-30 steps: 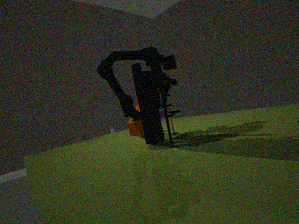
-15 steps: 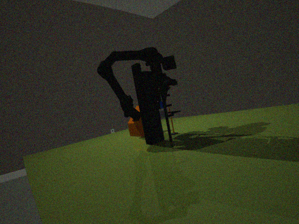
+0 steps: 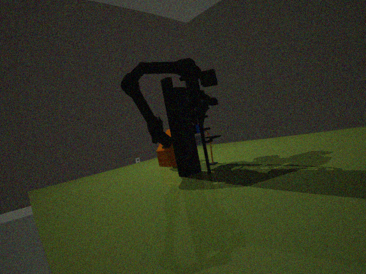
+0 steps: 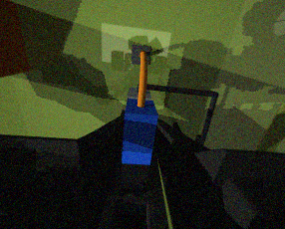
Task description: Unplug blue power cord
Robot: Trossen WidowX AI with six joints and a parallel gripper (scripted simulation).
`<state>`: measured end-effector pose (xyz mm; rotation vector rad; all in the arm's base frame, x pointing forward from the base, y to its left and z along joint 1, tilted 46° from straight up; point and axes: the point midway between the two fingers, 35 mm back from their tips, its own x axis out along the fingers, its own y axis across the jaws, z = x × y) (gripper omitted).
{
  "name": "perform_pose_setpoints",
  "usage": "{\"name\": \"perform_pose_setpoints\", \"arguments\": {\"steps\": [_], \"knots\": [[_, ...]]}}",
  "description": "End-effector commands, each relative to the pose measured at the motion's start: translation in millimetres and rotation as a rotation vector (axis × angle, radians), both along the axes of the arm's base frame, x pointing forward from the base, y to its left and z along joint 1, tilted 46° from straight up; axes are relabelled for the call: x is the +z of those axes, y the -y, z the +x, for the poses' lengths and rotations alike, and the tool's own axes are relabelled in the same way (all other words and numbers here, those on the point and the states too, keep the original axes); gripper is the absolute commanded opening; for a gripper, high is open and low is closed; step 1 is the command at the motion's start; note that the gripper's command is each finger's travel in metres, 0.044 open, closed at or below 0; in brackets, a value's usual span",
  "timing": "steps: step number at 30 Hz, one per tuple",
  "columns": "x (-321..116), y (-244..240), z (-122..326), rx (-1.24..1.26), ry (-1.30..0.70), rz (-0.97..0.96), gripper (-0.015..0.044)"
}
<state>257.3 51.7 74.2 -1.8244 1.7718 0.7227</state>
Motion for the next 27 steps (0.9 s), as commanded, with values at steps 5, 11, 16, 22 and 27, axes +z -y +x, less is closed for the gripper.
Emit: {"name": "perform_pose_setpoints", "arguments": {"steps": [5,11,16,22,27], "knots": [[-16,-24,1,0.007,0.002,0.041,0.0000],[-22,-32,0,0.007,0.001,0.041,0.0000],[-27,-39,0,0.008,0.001,0.041,0.0000],[-25,-31,-1,0.009,0.001,0.037,0.0079],[-24,-28,-1,0.009,0.001,0.036,0.0210]]}}
